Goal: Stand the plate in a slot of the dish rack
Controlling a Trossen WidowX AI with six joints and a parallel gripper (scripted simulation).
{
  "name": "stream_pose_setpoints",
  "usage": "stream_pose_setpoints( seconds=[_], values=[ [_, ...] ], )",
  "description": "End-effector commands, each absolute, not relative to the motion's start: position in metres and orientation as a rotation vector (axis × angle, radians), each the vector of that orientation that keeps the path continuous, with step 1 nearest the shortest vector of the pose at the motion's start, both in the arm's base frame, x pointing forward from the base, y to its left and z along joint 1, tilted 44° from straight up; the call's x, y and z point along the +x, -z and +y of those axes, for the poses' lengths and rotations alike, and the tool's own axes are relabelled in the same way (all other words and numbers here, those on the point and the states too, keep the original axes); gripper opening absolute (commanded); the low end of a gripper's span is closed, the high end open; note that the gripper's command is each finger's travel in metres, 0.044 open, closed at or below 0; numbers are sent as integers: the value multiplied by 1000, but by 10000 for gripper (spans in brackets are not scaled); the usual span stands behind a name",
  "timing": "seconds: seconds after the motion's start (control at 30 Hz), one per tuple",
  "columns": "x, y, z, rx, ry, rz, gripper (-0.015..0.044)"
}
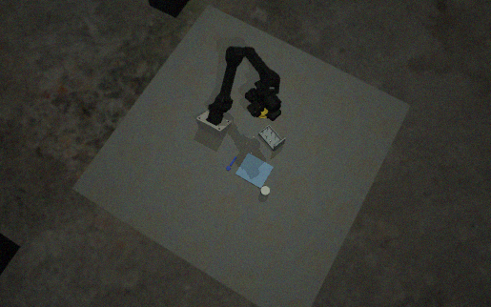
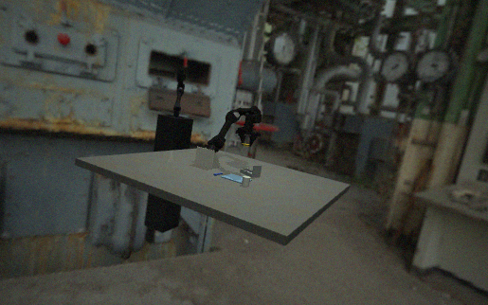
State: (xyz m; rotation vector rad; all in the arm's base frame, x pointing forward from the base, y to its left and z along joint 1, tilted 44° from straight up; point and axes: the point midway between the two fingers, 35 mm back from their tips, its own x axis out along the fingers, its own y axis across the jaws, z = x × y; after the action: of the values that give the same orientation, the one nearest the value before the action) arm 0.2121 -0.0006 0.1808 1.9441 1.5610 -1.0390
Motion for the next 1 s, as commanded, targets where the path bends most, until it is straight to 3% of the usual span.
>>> stream_pose_setpoints(
  seconds=[0.0, 0.97],
  values=[
    [206, -181, 5, 1984, 1091, 1550, 0],
    [195, -112, 17, 1339, 1117, 1388, 0]
  ],
)
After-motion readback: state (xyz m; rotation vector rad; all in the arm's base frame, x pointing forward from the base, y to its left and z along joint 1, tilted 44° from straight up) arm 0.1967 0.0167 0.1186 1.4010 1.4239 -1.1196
